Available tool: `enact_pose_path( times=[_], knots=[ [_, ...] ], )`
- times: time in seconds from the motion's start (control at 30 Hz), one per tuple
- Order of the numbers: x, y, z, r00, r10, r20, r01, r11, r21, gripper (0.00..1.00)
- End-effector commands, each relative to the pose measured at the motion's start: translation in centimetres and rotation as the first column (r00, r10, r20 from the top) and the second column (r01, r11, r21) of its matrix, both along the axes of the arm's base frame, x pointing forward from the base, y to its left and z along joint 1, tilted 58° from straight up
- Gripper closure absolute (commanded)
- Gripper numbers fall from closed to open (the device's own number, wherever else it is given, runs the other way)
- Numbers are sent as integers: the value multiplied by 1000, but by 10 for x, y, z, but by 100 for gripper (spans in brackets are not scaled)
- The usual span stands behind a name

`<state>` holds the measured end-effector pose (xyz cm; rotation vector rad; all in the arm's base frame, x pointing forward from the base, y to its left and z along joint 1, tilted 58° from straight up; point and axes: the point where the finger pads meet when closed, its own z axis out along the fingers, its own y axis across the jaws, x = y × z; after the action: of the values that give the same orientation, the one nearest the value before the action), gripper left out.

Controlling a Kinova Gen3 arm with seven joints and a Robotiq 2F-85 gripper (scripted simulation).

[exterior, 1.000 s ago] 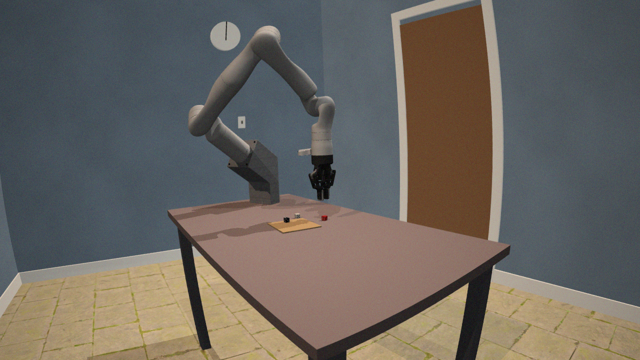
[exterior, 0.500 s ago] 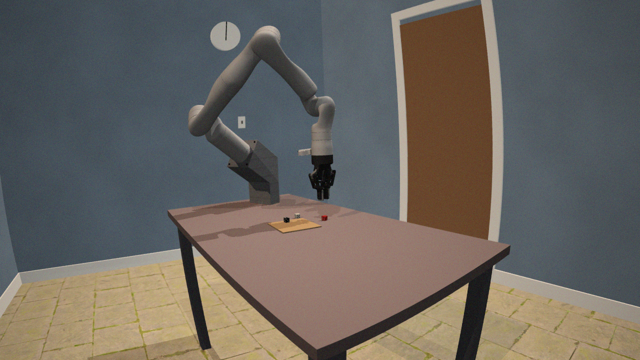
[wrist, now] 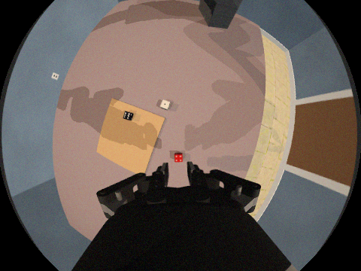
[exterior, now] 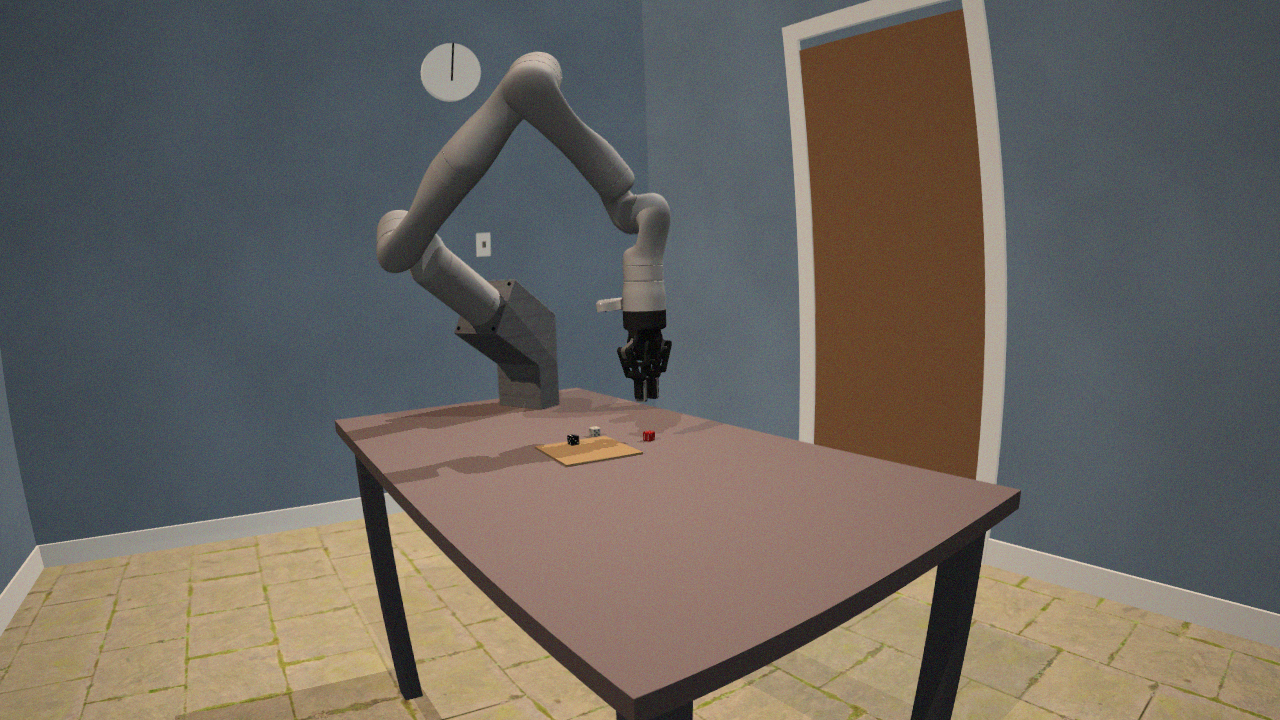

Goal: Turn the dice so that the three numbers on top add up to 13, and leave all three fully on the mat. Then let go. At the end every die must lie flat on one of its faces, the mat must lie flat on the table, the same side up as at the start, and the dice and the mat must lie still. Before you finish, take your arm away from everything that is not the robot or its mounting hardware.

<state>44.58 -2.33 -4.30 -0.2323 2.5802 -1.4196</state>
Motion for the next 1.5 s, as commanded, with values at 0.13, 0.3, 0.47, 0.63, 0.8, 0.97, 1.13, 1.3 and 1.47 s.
enact_pose_path(
  times=[0.13, 0.3, 0.47, 0.63, 0.8, 0.97, 1.13, 1.3, 1.47],
  knots=[
    [2, -4, -4, 1000, -9, 14, 9, 1000, 6, 69],
    [4, -9, -8, 1000, -9, 14, 9, 1000, 6, 69],
    [5, -13, -10, 1000, -9, 14, 9, 1000, 6, 69],
    [7, -19, -14, 1000, -9, 14, 9, 1000, 6, 69],
    [8, -25, -18, 1000, -9, 14, 9, 1000, 6, 69],
    [10, -31, -22, 1000, -9, 14, 9, 1000, 6, 69],
    [11, -34, -24, 1000, -9, 14, 9, 1000, 6, 69],
    [12, -38, -26, 1000, -9, 14, 9, 1000, 6, 69],
    [12, -39, -27, 1000, -9, 14, 9, 1000, 6, 69]
  ],
)
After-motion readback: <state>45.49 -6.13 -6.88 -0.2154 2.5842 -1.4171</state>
